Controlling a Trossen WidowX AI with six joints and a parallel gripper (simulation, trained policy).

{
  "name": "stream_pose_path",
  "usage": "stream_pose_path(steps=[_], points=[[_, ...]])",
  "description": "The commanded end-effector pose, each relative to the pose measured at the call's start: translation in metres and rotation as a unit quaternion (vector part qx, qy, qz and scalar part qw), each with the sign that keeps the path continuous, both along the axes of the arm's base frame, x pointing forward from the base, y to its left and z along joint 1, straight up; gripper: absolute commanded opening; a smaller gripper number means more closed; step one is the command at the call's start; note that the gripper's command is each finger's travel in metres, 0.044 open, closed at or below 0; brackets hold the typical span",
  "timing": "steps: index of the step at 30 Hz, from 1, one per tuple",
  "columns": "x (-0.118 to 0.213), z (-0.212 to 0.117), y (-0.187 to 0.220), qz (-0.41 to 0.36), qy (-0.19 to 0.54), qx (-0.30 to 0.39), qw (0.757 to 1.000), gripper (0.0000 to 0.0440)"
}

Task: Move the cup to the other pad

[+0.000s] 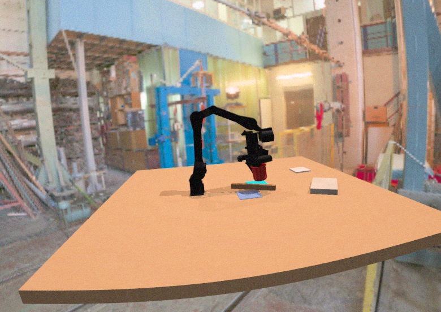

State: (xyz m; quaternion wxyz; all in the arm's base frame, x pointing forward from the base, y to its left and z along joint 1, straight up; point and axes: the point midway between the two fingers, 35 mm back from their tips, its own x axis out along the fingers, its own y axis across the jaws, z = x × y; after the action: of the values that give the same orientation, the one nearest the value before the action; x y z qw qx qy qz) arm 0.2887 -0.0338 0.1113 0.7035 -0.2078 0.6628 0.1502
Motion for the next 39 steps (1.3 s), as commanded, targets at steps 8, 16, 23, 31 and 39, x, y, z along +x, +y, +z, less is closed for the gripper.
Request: stream_pose_path(steps=[8, 16, 23, 31, 39], points=[[0.021, 0.008, 0.031, 0.025, -0.03, 0.006, 0.999, 0.0], [0.032, 0.005, 0.057, 0.044, -0.045, 0.01, 0.998, 0.0], [0.036, -0.003, 0.081, 0.06, -0.051, 0.015, 0.997, 0.0], [0.034, -0.018, 0.105, 0.073, -0.051, 0.019, 0.996, 0.0], [0.024, -0.038, 0.116, 0.074, -0.042, 0.014, 0.996, 0.0004]])
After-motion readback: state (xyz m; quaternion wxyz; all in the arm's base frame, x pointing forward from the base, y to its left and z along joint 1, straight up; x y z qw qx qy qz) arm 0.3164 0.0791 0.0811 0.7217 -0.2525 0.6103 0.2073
